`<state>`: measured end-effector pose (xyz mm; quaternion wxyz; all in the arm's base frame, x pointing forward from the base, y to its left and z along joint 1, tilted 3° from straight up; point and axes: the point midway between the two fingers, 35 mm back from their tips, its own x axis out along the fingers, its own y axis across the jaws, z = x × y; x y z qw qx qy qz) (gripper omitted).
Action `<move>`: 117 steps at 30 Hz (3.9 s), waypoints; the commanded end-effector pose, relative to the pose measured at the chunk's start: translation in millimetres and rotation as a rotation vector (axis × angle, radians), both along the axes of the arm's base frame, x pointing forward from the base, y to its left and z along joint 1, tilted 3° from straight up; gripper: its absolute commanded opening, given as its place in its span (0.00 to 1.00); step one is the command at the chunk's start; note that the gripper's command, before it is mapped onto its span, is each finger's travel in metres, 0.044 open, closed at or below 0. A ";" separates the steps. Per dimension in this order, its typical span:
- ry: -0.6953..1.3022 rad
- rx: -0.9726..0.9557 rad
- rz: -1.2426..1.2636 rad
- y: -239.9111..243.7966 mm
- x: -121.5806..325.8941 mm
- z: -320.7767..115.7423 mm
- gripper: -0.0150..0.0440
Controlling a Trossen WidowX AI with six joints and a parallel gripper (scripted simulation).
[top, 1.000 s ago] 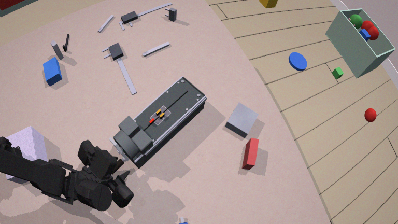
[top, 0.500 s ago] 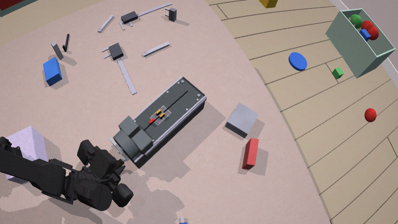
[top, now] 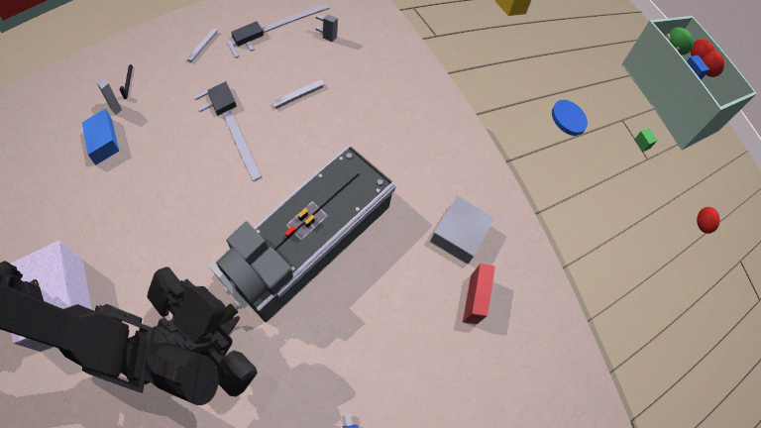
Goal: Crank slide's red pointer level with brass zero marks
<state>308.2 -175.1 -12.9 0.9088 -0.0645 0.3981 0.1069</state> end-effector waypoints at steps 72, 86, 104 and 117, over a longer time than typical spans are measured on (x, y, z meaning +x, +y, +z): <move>-0.017 -0.016 -0.006 -12.7 3.0 22.1 0.25; -0.017 -0.016 -0.006 -8.2 2.5 40.0 0.25; -0.017 -0.014 -0.006 15.2 -2.4 55.5 0.25; -0.016 -0.013 -0.006 28.4 -5.9 53.0 0.25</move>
